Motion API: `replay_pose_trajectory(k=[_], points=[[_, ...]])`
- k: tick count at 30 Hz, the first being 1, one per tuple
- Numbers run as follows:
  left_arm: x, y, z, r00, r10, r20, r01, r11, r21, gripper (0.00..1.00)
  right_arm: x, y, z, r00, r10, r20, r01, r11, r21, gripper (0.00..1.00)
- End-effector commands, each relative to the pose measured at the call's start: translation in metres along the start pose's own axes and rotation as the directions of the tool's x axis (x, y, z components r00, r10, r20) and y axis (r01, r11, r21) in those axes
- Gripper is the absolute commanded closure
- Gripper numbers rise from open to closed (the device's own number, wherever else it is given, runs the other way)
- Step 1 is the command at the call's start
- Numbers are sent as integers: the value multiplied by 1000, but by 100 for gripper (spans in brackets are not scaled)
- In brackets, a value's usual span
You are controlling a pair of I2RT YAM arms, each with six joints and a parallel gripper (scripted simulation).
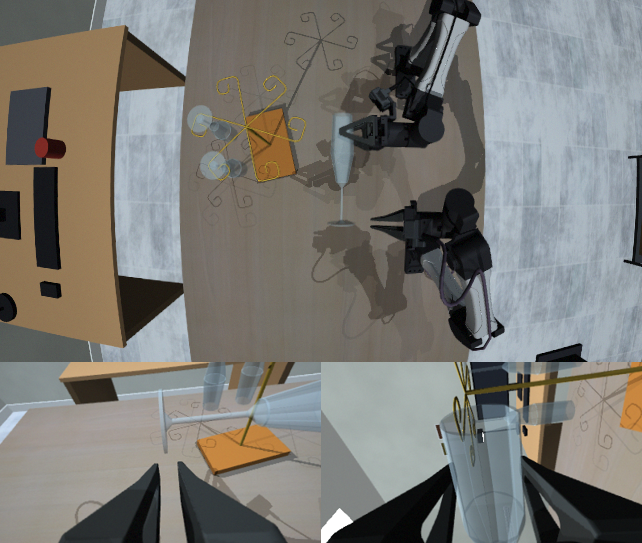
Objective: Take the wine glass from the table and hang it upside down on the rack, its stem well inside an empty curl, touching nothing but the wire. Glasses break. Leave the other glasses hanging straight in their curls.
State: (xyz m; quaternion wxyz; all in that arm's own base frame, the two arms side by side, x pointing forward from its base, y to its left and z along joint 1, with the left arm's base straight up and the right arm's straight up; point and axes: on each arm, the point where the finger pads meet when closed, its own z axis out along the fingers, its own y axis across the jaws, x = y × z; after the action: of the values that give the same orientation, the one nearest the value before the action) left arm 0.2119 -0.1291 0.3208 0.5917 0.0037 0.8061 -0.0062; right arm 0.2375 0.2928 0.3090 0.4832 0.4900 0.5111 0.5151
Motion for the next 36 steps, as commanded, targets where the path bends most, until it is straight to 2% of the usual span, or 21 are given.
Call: replay_pose_trajectory(k=[1,10,12,36], points=[[-13,5,-4,999,-50,18,50,999,-15,85,-3,8,0,998,65,5,-65,998,-20,100],[-14,1,-5,998,-59,18,59,998,4,85,-3,8,0,998,65,5,-65,998,-20,100],[-2,0,4,1000,-24,1,24,1000,11,85,-3,8,0,998,65,5,-65,998,-20,100],[-5,-1,24,1000,-27,10,27,999,17,85,-3,8,0,998,65,5,-65,998,-20,100]])
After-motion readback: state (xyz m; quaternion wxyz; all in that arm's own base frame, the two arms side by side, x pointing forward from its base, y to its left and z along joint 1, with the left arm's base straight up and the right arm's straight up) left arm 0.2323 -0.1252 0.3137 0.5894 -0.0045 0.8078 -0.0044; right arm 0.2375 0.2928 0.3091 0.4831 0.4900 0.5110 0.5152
